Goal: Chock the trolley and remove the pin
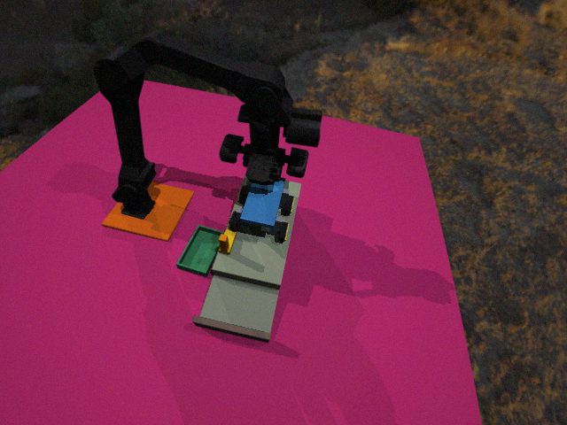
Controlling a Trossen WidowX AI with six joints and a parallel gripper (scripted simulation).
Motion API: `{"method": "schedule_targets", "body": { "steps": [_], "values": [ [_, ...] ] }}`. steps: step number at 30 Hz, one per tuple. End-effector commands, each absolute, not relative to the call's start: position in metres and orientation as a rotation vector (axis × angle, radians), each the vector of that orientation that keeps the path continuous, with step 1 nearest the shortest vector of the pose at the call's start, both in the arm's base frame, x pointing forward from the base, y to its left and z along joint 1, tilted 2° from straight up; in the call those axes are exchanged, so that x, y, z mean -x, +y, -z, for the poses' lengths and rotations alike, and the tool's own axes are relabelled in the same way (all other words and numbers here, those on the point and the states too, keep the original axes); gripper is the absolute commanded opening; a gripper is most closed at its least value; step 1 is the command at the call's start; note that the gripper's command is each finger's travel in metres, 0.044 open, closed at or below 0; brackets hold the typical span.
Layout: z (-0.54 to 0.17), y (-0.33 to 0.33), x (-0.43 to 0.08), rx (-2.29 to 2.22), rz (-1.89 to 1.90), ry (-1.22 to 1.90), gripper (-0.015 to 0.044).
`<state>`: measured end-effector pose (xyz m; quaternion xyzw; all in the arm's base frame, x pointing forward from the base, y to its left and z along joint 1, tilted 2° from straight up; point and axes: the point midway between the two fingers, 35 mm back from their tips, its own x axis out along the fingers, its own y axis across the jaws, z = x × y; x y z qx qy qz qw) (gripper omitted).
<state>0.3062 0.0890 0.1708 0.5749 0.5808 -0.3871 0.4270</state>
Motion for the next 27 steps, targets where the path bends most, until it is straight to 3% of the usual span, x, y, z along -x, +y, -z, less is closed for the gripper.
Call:
{"method": "schedule_targets", "body": {
  "steps": [1,27],
  "values": [
    [-0.171,0.089,-0.306,-1.435,0.967,1.452,0.0012],
    [-0.189,0.084,-0.304,-1.439,0.967,1.45,0.0]
  ]
}}
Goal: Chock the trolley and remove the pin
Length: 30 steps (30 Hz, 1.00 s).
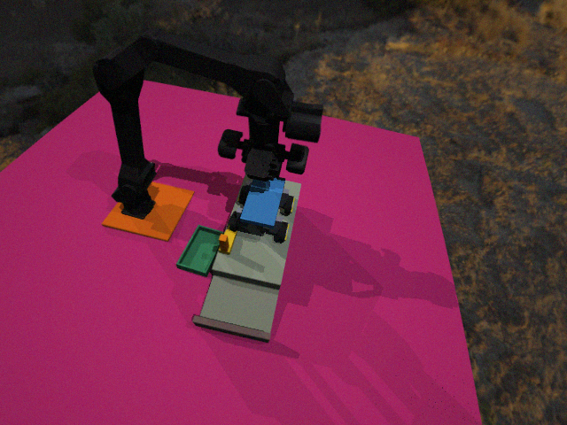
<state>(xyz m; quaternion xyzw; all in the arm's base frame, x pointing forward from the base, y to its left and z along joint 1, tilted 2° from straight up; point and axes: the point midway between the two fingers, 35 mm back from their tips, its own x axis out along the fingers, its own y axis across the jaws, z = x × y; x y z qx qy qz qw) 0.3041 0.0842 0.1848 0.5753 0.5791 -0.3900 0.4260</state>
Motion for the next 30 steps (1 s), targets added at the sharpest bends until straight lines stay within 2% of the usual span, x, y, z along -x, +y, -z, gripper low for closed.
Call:
{"method": "schedule_targets", "body": {
  "steps": [1,30],
  "values": [
    [-0.19,0.084,-0.304,-1.439,0.967,1.45,0.0],
    [-0.212,0.081,-0.304,-1.439,0.967,1.45,0.0]
  ]
}}
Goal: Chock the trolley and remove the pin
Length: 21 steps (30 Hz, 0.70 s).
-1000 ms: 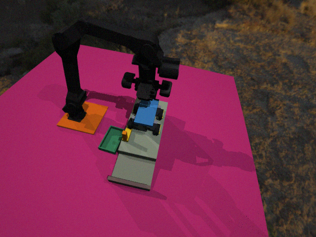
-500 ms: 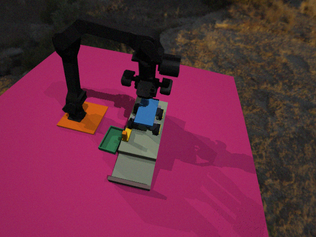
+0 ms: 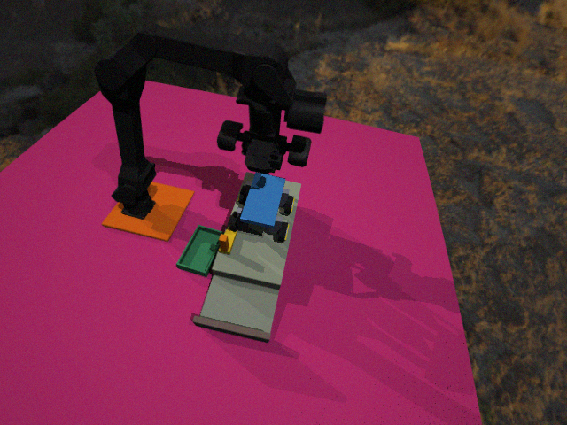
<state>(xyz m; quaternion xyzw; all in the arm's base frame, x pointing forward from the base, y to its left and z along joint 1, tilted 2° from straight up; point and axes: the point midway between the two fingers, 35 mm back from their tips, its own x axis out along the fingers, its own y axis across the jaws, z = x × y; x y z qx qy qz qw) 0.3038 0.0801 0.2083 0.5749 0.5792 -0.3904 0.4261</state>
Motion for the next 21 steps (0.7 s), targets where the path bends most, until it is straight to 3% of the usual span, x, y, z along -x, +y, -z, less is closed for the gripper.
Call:
{"method": "schedule_targets", "body": {
  "steps": [1,21],
  "values": [
    [-0.212,0.081,-0.304,-1.439,0.967,1.45,0.0],
    [-0.221,0.111,-0.303,-1.441,0.965,1.452,0.0]
  ]
}}
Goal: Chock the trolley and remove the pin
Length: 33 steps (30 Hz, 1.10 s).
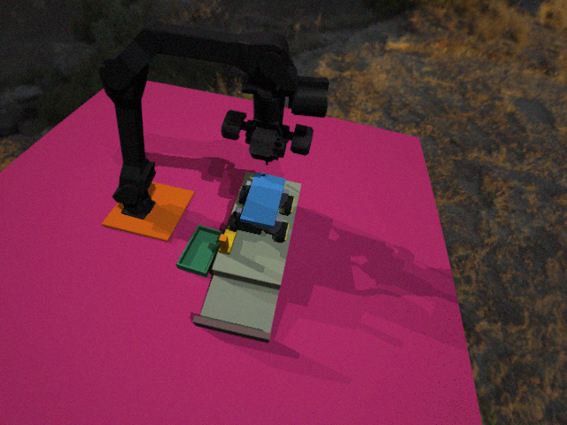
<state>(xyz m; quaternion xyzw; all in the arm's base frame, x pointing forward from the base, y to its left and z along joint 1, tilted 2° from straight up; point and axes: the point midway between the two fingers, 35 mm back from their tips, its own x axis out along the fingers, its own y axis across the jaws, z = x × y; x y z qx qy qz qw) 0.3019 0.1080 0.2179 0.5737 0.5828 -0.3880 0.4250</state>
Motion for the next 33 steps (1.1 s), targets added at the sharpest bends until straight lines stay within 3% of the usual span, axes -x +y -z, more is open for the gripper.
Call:
{"method": "schedule_targets", "body": {
  "steps": [1,25,33],
  "values": [
    [-0.221,0.111,-0.303,-1.441,0.965,1.452,0.0],
    [-0.215,0.11,-0.224,-1.439,0.971,1.457,0.0],
    [-0.214,0.105,-0.22,-1.438,0.972,1.457,0.0]
  ]
}}
